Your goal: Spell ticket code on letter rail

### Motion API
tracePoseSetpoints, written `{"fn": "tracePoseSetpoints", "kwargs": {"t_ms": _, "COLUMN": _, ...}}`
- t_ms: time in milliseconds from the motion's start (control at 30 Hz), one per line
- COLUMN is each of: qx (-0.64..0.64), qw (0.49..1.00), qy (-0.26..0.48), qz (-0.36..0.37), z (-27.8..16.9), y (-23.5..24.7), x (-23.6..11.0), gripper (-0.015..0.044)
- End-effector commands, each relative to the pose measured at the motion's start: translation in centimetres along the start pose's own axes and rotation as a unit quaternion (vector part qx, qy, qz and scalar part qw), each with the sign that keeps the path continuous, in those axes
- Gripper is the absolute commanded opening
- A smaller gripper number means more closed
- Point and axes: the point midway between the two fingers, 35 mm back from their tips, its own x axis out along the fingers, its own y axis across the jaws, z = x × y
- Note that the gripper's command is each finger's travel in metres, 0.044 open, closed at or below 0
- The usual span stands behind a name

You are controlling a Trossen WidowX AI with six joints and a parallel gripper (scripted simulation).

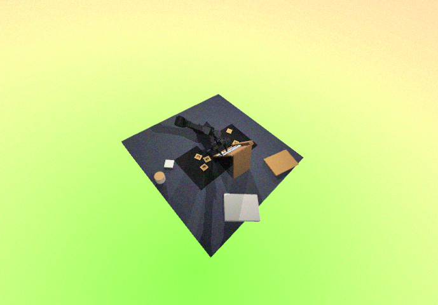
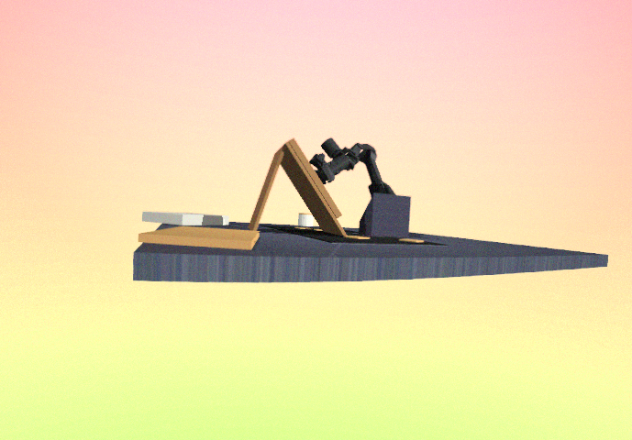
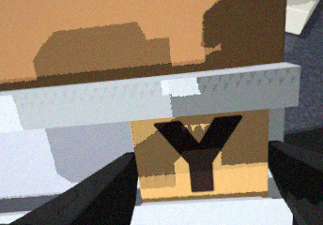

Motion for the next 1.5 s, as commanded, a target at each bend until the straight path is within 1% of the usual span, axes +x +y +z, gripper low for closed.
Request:
{"fn": "tracePoseSetpoints", "kwargs": {"t_ms": 0, "qx": 0.002, "qw": 1.000, "qy": 0.001, "qz": -0.002, "z": 0.0, "y": 0.3, "x": 0.1, "gripper": 0.0000}}
{"fn": "tracePoseSetpoints", "kwargs": {"t_ms": 1467, "qx": 0.003, "qw": 1.000, "qy": 0.001, "qz": -0.002, "z": 0.0, "y": 2.7, "x": 0.1, "gripper": 0.0000}}
